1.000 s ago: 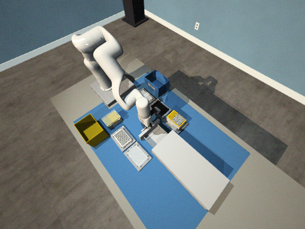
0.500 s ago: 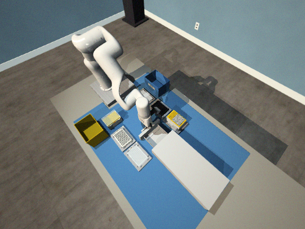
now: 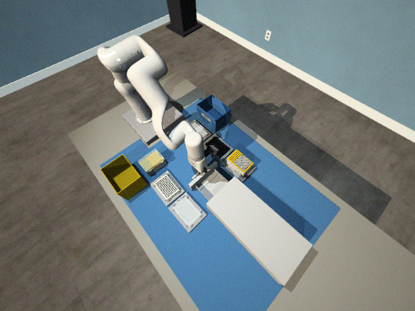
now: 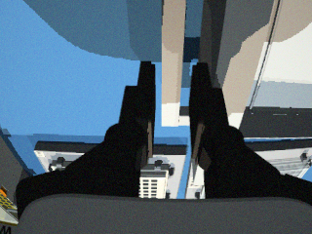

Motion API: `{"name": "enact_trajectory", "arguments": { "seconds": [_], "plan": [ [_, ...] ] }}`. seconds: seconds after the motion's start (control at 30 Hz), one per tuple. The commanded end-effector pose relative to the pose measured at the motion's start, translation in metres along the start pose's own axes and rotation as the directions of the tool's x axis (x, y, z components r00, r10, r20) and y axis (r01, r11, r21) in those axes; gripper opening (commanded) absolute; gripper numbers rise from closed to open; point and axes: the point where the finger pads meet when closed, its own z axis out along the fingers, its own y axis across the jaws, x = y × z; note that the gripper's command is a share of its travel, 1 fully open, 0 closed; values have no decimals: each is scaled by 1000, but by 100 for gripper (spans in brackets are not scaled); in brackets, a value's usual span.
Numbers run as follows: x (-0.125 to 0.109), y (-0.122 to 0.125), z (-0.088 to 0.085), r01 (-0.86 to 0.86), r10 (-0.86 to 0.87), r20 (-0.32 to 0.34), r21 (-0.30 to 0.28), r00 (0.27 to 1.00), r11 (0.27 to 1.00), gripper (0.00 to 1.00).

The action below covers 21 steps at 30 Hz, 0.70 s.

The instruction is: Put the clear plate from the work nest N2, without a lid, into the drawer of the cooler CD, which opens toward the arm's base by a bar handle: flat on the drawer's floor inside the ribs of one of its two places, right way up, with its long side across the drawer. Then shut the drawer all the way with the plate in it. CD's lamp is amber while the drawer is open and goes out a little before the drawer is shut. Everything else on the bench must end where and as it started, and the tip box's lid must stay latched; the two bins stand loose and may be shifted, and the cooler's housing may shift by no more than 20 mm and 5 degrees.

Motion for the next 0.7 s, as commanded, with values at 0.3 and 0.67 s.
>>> {"name": "enact_trajectory", "arguments": {
  "seconds": [0.3, 0.67],
  "plan": [
    [1, -14, 24, 2, -2, 1, 40, 1000, 999, 21],
    [1, -20, 23, 2, -2, 1, 41, 1000, 999, 21]
  ]
}}
